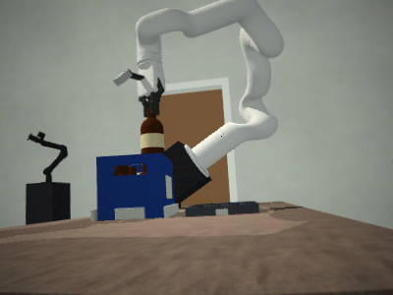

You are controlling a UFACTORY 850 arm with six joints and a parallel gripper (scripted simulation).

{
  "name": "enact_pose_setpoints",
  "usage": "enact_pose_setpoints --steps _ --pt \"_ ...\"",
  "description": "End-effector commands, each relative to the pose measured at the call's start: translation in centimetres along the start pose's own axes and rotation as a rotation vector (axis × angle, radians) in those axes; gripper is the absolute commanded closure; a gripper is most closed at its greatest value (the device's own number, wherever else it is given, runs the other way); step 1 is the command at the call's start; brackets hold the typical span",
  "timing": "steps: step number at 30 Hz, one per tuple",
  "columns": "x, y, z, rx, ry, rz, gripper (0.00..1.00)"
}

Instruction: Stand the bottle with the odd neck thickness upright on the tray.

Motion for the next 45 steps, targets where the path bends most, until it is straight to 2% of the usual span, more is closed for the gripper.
enact_pose_setpoints --steps 1,21,45 --pt "-0.1 0.0 -0.1 -0.001 0.000 0.002 1.00" --pt "-0.1 -0.4 -1.1 -0.001 0.000 0.002 1.00" --pt "-0.1 -1.7 -4.1 -0.001 0.000 0.002 1.00"
Point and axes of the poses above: the point where the finger pads meet when closed, its own x axis out along the fingers, its own z axis across the jaws, y = z × x, the point moved 6 cm from there along -x, back along the fingers, and after that the axes turned 9 degrees about -x, right-handed, at the moved point
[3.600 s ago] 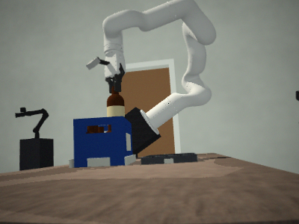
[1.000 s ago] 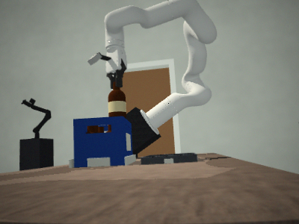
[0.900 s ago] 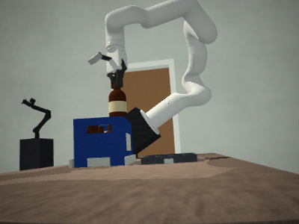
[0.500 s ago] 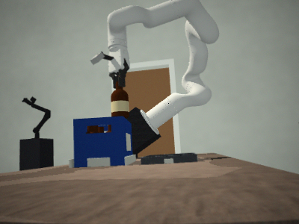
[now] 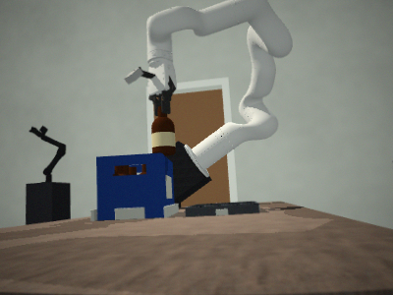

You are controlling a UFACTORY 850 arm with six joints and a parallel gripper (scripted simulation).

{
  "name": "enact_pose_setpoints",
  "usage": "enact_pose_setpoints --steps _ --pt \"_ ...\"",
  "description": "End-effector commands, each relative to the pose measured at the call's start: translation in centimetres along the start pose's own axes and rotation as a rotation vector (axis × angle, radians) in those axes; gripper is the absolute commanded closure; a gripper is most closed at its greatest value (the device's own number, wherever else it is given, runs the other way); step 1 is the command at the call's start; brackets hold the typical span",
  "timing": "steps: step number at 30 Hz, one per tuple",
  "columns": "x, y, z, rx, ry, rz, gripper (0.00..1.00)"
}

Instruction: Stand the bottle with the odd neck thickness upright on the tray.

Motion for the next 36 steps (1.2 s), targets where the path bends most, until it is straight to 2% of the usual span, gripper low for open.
enact_pose_setpoints --steps 1,36 --pt "-0.1 -0.3 -0.8 -0.001 0.000 0.002 1.00" --pt "-0.1 -3.2 -7.4 -0.001 0.000 0.002 1.00"
Point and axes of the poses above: the point where the finger pads meet when closed, its own x axis out along the fingers, its own z axis across the jaws, y = z × x, the point moved 6 cm from there along -x, back along the fingers, and after that the axes turned 9 degrees about -x, right-handed, at the moved point
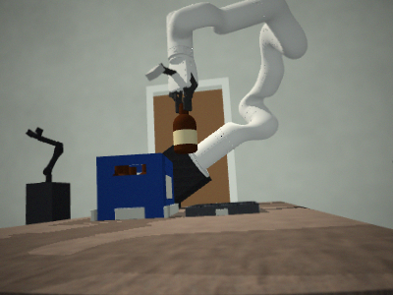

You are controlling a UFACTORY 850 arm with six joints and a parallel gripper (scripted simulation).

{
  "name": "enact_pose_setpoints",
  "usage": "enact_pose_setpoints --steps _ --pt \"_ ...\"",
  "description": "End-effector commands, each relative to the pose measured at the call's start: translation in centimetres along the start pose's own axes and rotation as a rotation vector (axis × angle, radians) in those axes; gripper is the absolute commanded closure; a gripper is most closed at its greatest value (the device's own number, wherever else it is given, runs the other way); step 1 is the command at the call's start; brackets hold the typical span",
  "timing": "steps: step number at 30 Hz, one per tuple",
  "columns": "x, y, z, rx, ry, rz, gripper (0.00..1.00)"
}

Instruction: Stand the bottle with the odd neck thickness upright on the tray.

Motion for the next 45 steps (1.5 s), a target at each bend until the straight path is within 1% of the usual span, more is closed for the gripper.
enact_pose_setpoints --steps 1,4,6,21,23,38,45 --pt "-0.1 -0.4 -1.1 -0.001 0.000 0.002 1.00" --pt "-0.1 -0.7 -1.8 -0.001 0.000 0.002 1.00" --pt "-0.1 -0.7 -1.8 -0.001 0.000 0.002 1.00" --pt "-0.1 -2.1 -4.9 -0.001 0.000 0.002 1.00" --pt "-0.1 -2.1 -4.9 -0.001 0.000 0.002 1.00" --pt "-0.1 -3.2 -7.5 -0.001 0.000 0.002 1.00" --pt "-0.1 -3.5 -8.1 -0.001 0.000 0.002 1.00"
Point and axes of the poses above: the point where the finger pads meet when closed, its own x axis out along the fingers, its own z axis across the jaws, y = z × x, the point moved 6 cm from there along -x, back along the fingers, and after that the axes turned 9 degrees about -x, right-handed, at the moved point
